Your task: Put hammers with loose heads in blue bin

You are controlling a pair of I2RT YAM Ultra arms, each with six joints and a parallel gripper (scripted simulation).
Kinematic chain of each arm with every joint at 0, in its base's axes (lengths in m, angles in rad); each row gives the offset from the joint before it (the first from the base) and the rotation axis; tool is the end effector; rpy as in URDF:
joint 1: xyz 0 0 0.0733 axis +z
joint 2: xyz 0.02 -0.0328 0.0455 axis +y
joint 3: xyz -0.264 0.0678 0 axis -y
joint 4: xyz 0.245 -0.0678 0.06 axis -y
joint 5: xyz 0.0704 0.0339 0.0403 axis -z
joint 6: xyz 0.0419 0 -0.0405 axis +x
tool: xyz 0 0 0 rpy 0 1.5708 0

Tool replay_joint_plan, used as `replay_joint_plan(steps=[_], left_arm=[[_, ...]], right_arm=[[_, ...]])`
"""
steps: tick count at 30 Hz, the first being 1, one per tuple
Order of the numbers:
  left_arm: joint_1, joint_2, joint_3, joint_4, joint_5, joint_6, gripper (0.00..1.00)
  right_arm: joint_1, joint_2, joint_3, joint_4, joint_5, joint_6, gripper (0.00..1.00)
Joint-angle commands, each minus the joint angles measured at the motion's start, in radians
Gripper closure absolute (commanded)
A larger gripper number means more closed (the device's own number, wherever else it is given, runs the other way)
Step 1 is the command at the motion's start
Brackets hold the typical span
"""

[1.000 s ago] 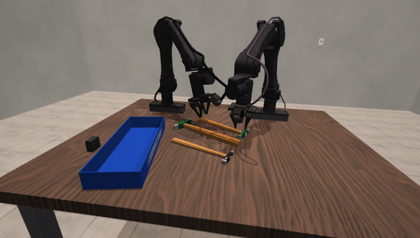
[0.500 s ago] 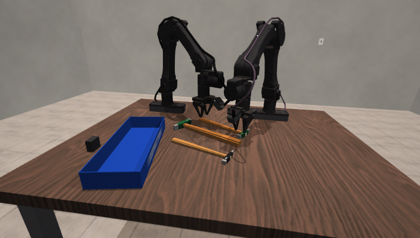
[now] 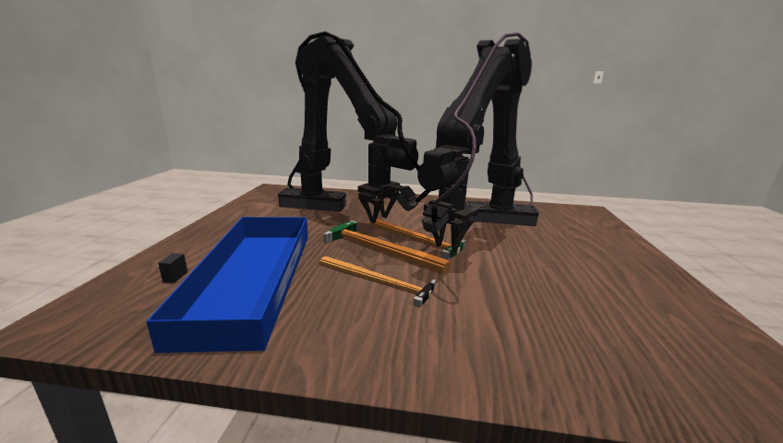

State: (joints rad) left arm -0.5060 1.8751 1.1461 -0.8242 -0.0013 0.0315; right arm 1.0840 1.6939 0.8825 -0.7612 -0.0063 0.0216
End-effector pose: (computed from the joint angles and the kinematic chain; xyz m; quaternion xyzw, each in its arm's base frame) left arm 0.2836 -0.1558 0.1399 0.2655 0.9641 -0.0014 0.0087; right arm 0.1224 0.2342 0.1321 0.5066 -0.8622 -0.0022 0.0024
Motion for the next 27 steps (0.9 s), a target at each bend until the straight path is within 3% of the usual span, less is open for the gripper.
replay_joint_plan(steps=[1,11,12,16,27], left_arm=[[-0.008,0.023,-0.030,0.035,0.006,0.003,0.59],[-0.008,0.031,-0.035,0.048,0.006,0.003,0.59],[-0.008,0.031,-0.034,0.042,0.006,0.003,0.59],[-0.008,0.031,-0.034,0.039,0.006,0.003,0.59],[-0.003,0.022,-0.023,0.036,0.001,0.003,0.59]], right_arm=[[-0.005,0.022,-0.021,0.044,0.006,0.011,0.50],[-0.005,0.035,-0.030,0.066,0.006,0.010,0.50],[-0.005,0.035,-0.030,0.066,0.006,0.011,0.55],[-0.005,0.035,-0.030,0.066,0.006,0.011,0.55],[-0.002,0.026,-0.019,0.054,0.006,0.010,0.73]])
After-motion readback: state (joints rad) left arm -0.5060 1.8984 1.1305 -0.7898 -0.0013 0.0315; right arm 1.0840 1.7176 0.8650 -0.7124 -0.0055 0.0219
